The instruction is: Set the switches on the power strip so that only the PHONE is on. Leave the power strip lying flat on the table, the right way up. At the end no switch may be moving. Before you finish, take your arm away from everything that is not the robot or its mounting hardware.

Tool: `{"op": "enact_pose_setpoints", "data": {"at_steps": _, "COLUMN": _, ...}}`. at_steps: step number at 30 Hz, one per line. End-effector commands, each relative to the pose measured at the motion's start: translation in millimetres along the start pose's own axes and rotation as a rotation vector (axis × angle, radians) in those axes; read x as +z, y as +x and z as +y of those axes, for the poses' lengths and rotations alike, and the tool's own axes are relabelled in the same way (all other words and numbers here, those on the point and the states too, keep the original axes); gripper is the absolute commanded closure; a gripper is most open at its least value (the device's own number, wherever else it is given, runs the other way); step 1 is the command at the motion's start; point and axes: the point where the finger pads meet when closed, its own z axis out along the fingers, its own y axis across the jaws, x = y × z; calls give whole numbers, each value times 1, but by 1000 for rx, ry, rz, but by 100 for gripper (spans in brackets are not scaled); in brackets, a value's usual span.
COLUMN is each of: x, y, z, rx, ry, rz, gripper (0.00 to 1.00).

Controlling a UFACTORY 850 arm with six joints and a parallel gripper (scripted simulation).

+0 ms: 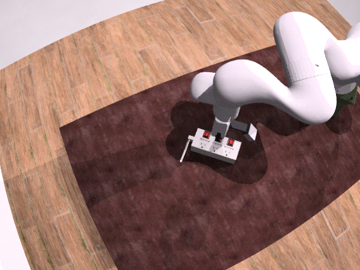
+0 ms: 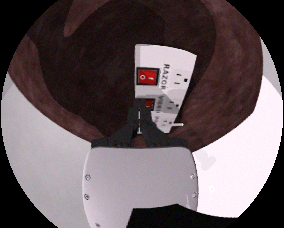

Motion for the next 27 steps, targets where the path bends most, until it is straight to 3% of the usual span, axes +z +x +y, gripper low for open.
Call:
{"op": "enact_pose_setpoints", "data": {"at_steps": 1, "x": 0, "y": 0, "z": 1, "rx": 0, "ry": -1, "rz": 0, "gripper": 100}}
{"op": "enact_pose_setpoints", "data": {"at_steps": 15, "x": -6, "y": 0, "z": 1, "rx": 0, "ry": -1, "rz": 0, "gripper": 100}}
{"op": "enact_pose_setpoints", "data": {"at_steps": 27, "x": -37, "y": 0, "z": 1, "rx": 0, "ry": -1, "rz": 0, "gripper": 100}}
